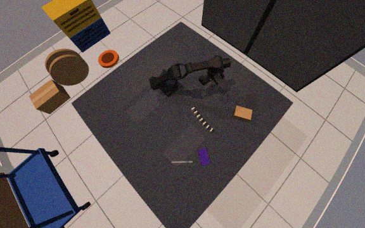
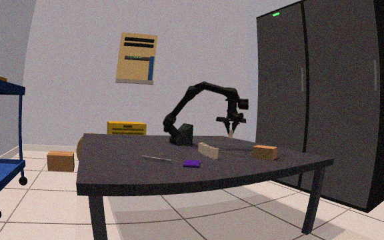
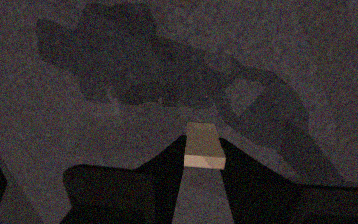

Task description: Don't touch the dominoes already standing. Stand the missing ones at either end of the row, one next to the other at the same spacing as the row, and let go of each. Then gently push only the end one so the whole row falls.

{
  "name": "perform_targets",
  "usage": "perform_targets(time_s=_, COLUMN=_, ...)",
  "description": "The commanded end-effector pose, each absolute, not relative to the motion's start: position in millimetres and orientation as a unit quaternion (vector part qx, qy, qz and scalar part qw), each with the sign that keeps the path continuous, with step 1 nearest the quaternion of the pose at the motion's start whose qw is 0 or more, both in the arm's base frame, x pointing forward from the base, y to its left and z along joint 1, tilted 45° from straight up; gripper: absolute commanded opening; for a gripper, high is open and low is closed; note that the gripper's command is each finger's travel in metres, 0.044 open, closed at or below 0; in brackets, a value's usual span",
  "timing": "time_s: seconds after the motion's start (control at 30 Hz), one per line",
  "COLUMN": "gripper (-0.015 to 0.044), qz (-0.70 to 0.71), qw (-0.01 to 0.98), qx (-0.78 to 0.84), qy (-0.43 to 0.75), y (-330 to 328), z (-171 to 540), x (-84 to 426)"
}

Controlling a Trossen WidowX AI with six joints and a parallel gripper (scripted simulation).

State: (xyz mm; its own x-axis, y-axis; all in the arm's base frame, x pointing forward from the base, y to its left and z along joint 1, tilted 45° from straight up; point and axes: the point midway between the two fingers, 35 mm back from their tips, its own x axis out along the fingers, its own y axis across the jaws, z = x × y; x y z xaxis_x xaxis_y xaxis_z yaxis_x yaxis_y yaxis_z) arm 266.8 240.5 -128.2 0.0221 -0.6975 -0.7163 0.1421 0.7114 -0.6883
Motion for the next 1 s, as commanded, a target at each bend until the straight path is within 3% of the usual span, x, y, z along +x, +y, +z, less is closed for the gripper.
perform_targets(time_s=0.0, gripper=0.0107, qz=-0.297, qw=0.685, qx=-0.223, qy=0.627, y=277.8, z=-85.6, x=259.6)
perform_targets(time_s=0.3, gripper=0.0107, qz=-0.296, qw=0.684, qx=-0.223, qy=0.628, y=277.2, z=-70.1, x=262.1)
perform_targets(time_s=0.73, gripper=0.0107, qz=-0.317, qw=0.682, qx=-0.214, qy=0.624, y=133.2, z=67.9, x=289.8)
perform_targets(time_s=0.97, gripper=0.0107, qz=-0.319, qw=0.681, qx=-0.214, qy=0.623, y=122.9, z=71.0, x=288.9)
